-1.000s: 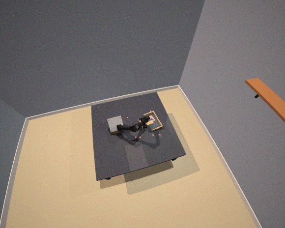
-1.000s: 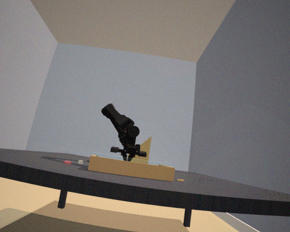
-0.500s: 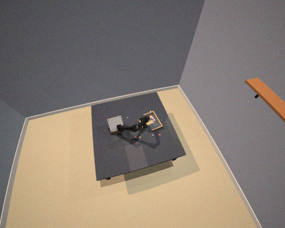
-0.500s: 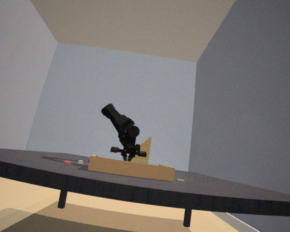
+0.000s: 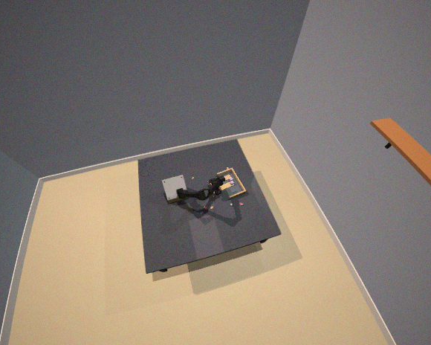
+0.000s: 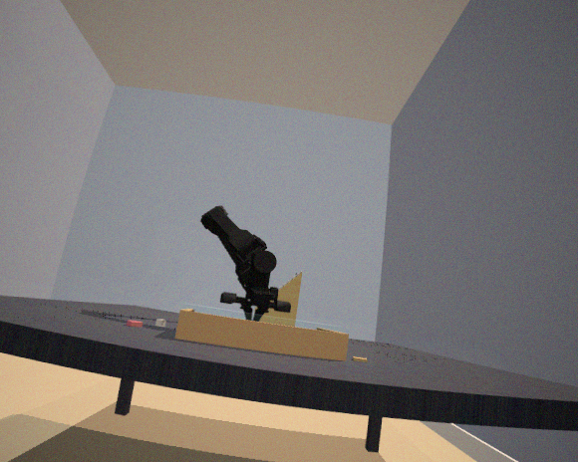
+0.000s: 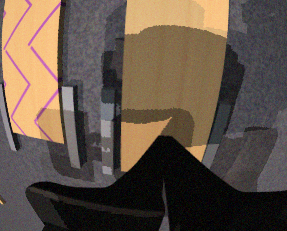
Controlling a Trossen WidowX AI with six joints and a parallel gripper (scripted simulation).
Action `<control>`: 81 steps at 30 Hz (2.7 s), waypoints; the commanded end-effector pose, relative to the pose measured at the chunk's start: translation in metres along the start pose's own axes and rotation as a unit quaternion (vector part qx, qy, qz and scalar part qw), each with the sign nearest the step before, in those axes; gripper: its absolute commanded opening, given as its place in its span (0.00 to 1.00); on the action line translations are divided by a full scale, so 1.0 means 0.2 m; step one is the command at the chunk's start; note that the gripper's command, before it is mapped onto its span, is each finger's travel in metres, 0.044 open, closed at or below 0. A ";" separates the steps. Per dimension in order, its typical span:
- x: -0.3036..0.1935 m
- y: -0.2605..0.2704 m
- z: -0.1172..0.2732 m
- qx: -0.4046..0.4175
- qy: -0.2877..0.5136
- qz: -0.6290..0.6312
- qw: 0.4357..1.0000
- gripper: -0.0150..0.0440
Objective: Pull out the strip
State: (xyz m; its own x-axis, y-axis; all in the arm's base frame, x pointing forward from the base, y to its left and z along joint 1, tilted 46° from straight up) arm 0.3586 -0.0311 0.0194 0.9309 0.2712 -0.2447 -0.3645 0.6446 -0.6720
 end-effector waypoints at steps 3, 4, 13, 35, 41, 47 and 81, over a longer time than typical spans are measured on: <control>-0.06 0.02 -0.02 0.001 0.008 0.004 1.000 0.25; -0.07 0.02 -0.02 0.001 0.008 0.004 1.000 0.25; -0.13 0.04 -0.02 0.001 0.008 0.004 1.000 0.25; -0.29 0.09 -0.03 0.001 0.009 0.005 1.000 0.25; -0.34 0.10 -0.02 0.001 0.009 0.005 1.000 0.25; -0.38 0.12 -0.02 0.001 0.009 0.005 1.000 0.25; -0.62 0.19 -0.02 0.002 0.010 0.006 1.000 0.25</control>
State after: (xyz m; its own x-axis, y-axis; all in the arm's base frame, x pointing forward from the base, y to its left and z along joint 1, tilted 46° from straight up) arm 0.2405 -0.0400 0.0251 0.9323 0.2746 -0.2356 -0.3603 0.6439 -0.6750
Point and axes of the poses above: the point midway between the two fingers, 35 mm back from their tips, its own z axis back along the fingers, its own y axis across the jaws, x = y × z, the point moved 7 cm from there along z, back along the fingers, and after that the axes turned 15 degrees about z, right-handed, at the moved point
